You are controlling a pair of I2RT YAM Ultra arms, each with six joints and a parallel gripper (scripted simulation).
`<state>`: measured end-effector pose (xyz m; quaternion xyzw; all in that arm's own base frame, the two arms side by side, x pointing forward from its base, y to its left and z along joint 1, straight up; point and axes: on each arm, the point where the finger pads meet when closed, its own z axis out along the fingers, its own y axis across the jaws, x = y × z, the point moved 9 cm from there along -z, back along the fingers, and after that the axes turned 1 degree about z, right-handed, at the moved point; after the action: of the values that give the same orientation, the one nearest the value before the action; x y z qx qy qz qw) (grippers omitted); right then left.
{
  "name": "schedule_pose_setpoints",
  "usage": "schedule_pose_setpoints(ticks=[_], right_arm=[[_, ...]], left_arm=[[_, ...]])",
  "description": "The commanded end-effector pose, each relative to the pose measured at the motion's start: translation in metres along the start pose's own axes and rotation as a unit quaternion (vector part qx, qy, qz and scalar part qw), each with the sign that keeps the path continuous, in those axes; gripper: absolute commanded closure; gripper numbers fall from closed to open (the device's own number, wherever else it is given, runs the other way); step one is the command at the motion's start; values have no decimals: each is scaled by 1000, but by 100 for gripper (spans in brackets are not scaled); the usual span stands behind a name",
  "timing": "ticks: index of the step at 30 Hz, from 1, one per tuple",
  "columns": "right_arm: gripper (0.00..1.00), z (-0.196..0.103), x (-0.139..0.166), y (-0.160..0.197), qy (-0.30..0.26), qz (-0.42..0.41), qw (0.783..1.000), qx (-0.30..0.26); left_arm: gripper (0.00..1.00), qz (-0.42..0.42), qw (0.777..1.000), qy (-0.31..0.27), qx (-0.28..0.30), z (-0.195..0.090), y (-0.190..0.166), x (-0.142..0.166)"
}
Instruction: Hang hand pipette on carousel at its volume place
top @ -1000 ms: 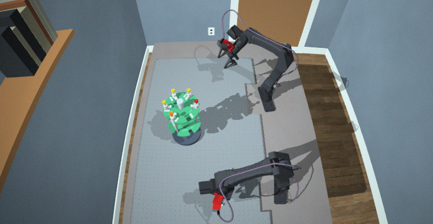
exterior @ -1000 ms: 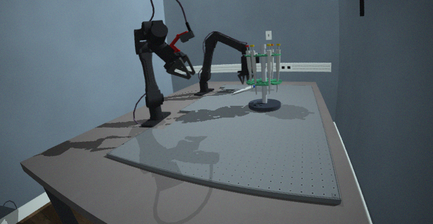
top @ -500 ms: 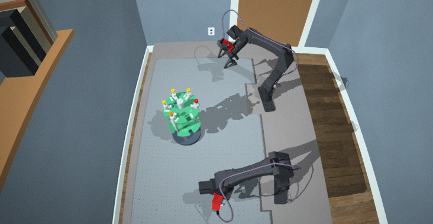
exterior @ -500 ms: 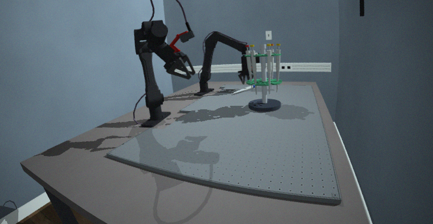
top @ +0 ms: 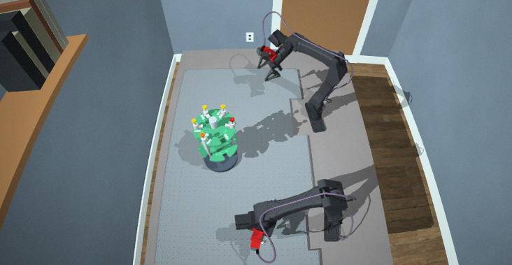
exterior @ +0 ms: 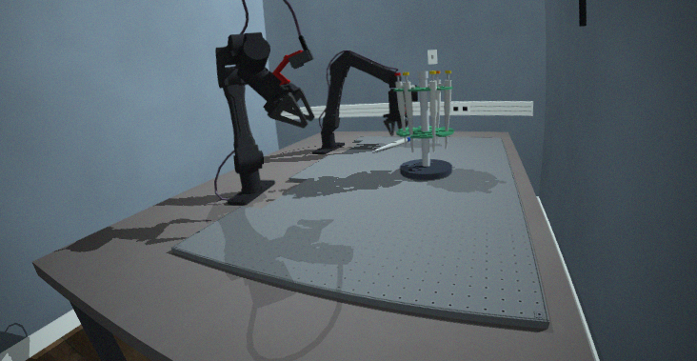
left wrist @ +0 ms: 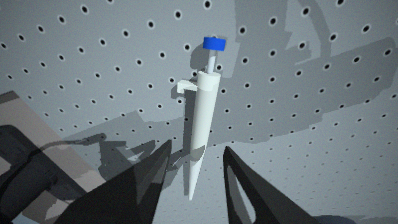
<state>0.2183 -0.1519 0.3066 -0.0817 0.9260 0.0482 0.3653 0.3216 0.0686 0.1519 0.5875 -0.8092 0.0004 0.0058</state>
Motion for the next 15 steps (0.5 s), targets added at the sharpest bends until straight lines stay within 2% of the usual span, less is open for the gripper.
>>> schedule_pose_setpoints(ticks=[1,6,7,15], right_arm=[[0,-6,-8,-3,-19,-11,1000,7],[0,-6,-8,-3,-19,-11,1000,7],[0,-6,-8,-3,-19,-11,1000,7],[0,-6,-8,-3,-19,-11,1000,7]], left_arm=[[46,-2,1000,-8,8,-4,-1,-2],[46,-2,1000,-8,8,-4,-1,-2],[46,-7,1000,-20,20,-10,-5,-10],[46,-5,1000,-11,5,-5,-4,-10]])
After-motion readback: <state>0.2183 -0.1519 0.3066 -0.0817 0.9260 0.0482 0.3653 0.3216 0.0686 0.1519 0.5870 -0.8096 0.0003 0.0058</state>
